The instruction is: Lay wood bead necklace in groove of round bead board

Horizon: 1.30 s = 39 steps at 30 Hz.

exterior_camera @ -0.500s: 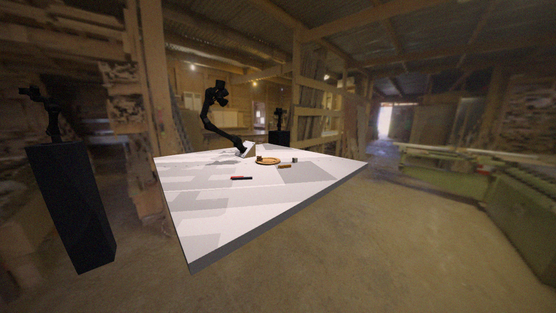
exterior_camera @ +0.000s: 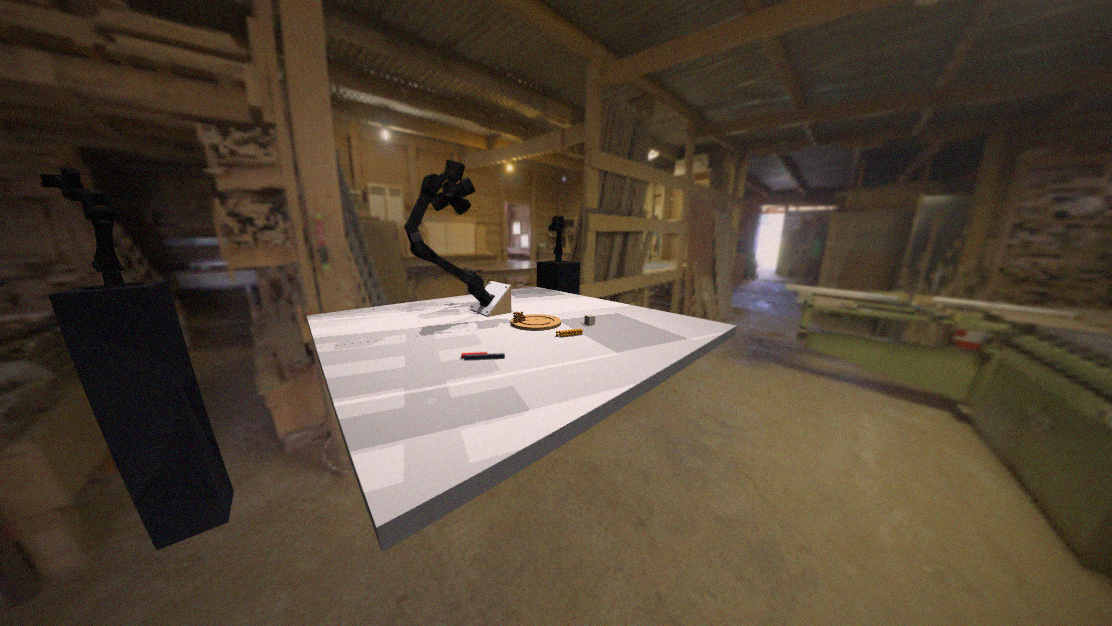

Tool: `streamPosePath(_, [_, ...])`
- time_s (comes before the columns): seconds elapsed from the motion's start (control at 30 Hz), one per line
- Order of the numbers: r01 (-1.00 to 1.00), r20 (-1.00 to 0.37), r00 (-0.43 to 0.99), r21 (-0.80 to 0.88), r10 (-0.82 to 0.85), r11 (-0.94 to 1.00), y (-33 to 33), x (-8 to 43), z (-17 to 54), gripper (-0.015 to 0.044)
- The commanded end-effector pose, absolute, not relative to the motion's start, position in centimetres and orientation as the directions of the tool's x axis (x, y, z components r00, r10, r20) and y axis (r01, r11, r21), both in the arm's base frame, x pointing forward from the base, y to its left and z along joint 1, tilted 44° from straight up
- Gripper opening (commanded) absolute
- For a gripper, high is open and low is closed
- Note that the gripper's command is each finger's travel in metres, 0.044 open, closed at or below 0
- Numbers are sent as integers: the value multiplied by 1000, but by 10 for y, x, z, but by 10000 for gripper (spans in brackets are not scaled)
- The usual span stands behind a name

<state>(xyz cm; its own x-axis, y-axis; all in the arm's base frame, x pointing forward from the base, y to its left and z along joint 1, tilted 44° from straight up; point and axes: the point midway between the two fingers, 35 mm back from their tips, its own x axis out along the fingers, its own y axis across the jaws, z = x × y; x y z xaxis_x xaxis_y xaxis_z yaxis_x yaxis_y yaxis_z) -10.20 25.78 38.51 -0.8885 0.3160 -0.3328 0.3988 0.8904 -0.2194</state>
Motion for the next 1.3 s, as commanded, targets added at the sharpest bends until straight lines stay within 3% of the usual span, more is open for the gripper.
streamPosePath(0.0, [460, -391, -848, -210, 358, 863, 269, -88, 368, 250])
streamPosePath(0.67, [744, -691, -562, -184, 454, 642, 305, 10, 272, 250])
streamPosePath(1.27, [902, -904, -279, -132, 324, 411, 285, 108, 187, 250])
